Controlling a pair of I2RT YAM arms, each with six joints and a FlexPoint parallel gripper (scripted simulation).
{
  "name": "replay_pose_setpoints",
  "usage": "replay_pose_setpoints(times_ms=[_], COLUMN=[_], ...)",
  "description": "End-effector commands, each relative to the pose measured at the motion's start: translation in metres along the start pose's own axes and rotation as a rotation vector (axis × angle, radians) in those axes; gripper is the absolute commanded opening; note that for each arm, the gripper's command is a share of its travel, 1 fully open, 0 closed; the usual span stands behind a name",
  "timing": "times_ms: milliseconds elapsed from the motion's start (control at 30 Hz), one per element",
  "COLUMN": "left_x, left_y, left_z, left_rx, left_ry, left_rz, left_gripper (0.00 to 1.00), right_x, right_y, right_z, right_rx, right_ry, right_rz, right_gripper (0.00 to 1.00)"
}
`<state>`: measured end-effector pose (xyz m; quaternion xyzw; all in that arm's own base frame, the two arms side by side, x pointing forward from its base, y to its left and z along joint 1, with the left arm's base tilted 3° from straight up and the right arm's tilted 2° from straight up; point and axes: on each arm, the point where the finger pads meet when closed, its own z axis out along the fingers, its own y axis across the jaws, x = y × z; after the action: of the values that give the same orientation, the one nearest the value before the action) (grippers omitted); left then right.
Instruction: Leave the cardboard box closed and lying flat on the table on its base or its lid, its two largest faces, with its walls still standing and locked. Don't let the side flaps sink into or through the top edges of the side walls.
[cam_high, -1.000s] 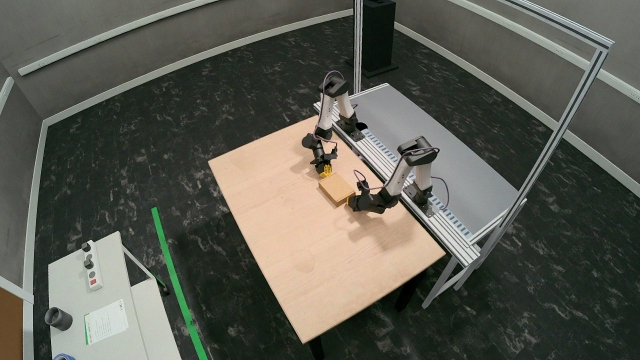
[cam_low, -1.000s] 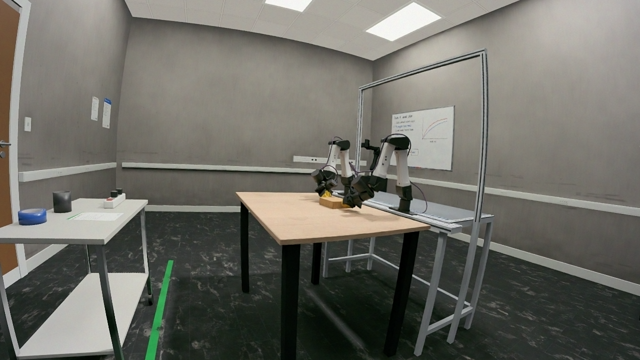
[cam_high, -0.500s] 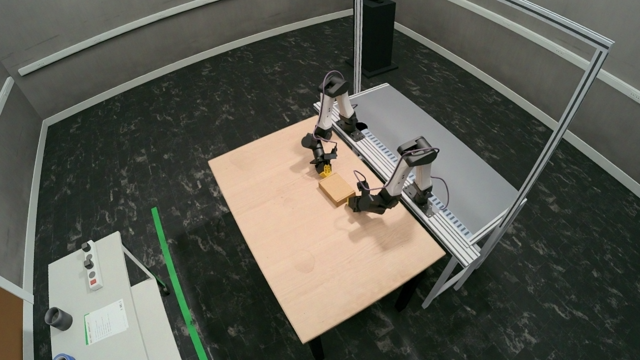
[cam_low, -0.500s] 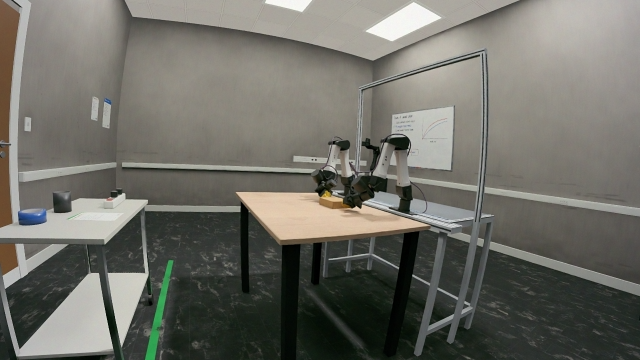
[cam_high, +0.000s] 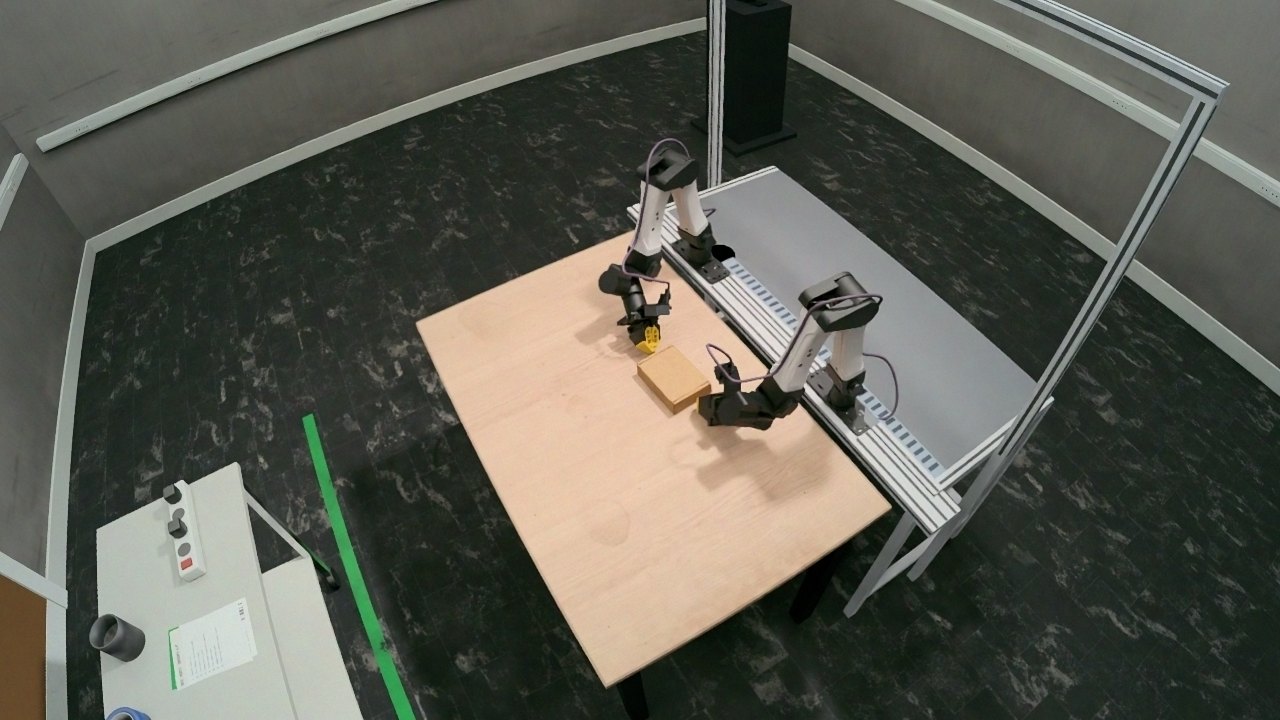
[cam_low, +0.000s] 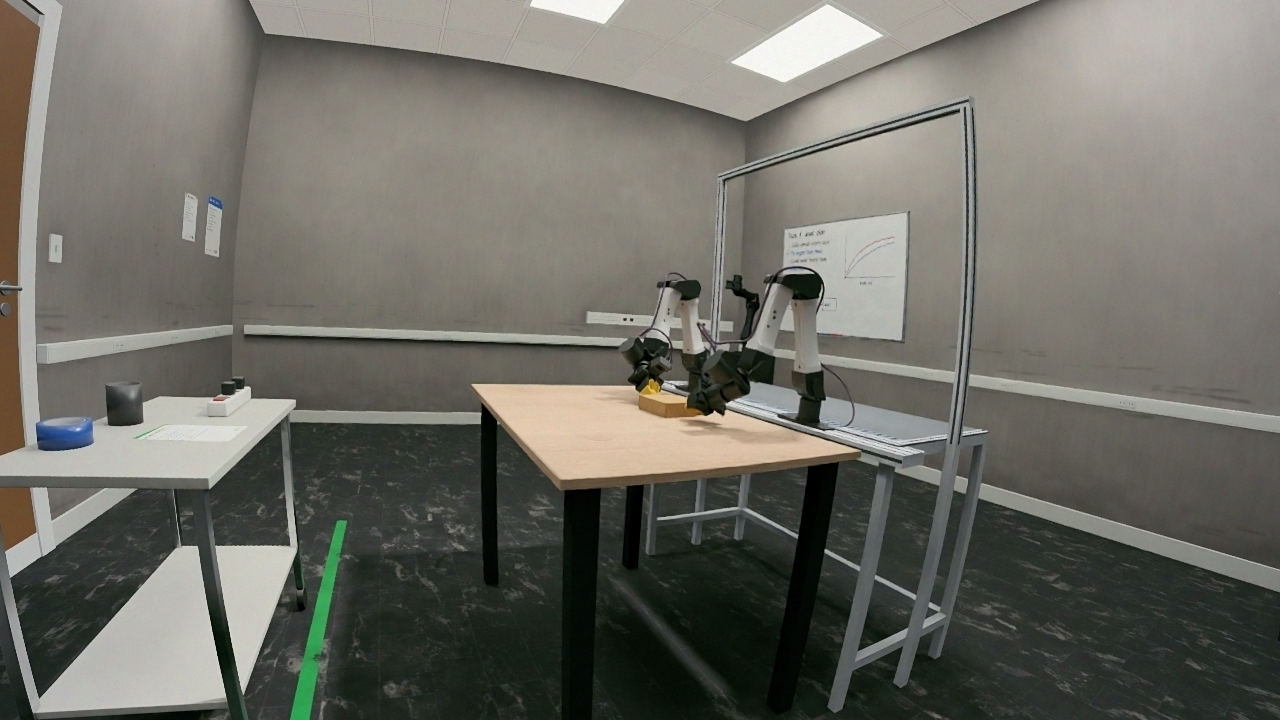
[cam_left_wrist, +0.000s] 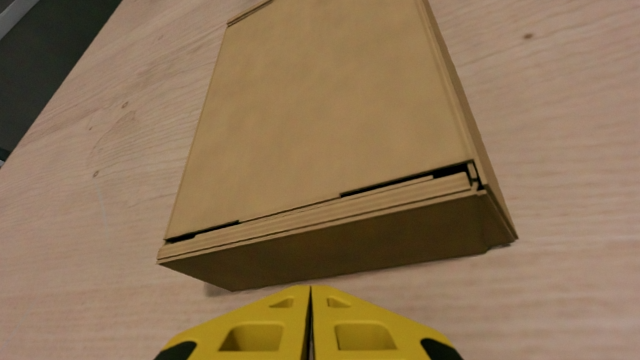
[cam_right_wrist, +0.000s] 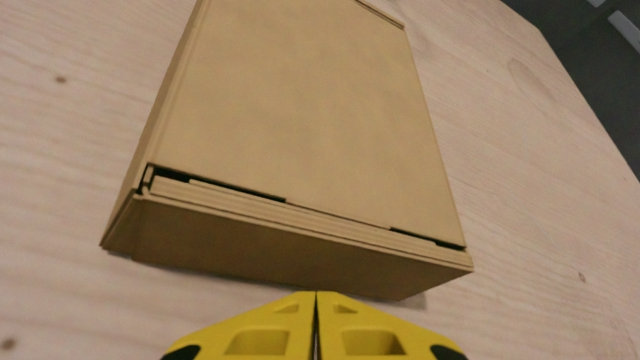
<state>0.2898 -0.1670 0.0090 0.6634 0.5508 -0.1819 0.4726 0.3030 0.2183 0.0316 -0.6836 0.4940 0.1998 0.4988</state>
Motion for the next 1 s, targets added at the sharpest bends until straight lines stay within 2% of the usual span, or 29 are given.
replay_pose_setpoints(times_ms=[0, 700, 967], left_x=[-0.008, -0.005, 0.001], left_y=[0.011, 0.012, 0.007], left_z=[-0.005, -0.023, -0.027], left_rx=[-0.002, 0.085, 0.138], left_ry=[-0.017, -0.015, -0.013], left_rz=[0.015, -0.135, -0.224], left_gripper=[0.0, 0.0, 0.0], right_x=[-0.009, -0.009, 0.003], right_y=[-0.011, -0.015, -0.006], right_z=[-0.006, -0.025, -0.028], right_rx=[-0.003, -0.084, -0.145], right_ry=[-0.018, -0.017, -0.01], right_rz=[-0.01, 0.129, 0.233], right_gripper=[0.0, 0.0, 0.0])
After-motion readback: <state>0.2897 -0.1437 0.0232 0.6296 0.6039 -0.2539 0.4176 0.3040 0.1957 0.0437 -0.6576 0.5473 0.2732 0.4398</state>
